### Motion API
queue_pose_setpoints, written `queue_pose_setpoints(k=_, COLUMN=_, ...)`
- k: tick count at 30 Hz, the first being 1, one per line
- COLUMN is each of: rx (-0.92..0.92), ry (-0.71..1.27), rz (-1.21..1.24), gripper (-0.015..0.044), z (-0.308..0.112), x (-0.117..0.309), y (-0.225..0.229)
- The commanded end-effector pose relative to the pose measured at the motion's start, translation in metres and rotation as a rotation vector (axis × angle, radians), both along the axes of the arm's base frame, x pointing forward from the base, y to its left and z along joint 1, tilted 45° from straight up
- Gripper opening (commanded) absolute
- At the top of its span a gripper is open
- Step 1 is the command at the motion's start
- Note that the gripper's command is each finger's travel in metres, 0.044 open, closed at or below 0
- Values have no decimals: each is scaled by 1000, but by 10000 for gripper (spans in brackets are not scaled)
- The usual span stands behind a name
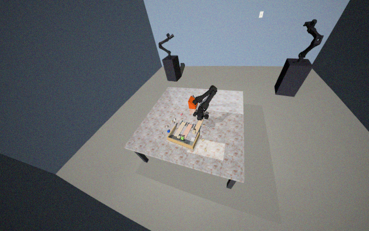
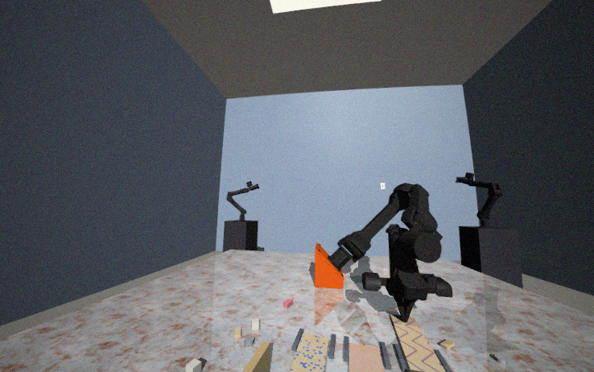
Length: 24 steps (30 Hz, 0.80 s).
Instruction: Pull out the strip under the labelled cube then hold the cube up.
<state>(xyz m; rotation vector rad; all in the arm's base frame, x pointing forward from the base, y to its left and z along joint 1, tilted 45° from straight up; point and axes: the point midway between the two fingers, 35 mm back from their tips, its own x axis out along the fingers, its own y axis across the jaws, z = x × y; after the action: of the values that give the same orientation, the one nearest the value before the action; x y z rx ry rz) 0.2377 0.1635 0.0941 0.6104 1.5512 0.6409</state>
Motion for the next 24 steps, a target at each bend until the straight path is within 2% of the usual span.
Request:
queue_pose_setpoints(k=1, rx=-8, ry=27, rz=11, gripper=0, z=-5, x=-13, y=2)
queue_pose_setpoints(k=24, rx=-8, ry=29, rz=11, gripper=0, z=-3, x=-47, y=-1)
